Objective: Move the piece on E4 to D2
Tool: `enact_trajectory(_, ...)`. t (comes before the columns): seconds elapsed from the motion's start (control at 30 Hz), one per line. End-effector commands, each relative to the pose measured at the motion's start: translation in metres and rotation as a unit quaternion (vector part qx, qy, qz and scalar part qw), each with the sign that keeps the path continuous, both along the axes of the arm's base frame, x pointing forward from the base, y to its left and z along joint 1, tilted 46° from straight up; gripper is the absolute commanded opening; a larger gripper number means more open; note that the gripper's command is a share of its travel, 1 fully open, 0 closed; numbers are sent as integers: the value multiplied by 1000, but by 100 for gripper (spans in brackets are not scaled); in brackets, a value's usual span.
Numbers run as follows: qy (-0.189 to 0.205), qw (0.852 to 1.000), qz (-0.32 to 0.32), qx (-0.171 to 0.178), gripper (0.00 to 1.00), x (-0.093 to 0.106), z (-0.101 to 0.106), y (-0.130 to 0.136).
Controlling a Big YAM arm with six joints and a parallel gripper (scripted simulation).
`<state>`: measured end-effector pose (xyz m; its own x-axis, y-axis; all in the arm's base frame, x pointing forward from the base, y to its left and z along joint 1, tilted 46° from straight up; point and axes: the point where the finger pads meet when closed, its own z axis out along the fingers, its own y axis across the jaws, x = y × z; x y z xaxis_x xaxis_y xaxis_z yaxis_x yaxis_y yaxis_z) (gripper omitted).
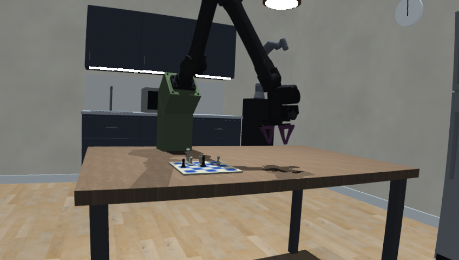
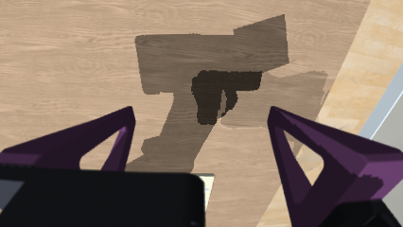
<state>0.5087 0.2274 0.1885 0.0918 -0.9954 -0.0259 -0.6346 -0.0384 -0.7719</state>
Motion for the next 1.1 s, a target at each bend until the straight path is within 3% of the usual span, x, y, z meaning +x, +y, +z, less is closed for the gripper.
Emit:
enact_trajectory(0.0, 11, 993, -80, 85, 100, -27, 11, -62)
enact_trajectory(0.03, 11, 993, -80, 85, 100, -27, 11, -62)
enact_trajectory(0.1, 26, 981, -136, 134, 100, -51, 0, -112)
enact_trajectory(0.13, 26, 981, -136, 134, 100, -51, 0, -112)
enact_trajectory(0.23, 40, 959, -203, 193, 100, -86, -18, -162)
enact_trajectory(0.37, 48, 936, -253, 238, 100, -115, -34, -194)
enact_trajectory(0.5, 49, 931, -263, 247, 100, -121, -37, -200)
enact_trajectory(0.6, 39, 932, -255, 254, 100, -116, -27, -195)
enact_trajectory(0.7, 49, 932, -259, 250, 100, -117, -36, -195)
enact_trajectory(1.07, 49, 932, -259, 249, 100, -117, -36, -195)
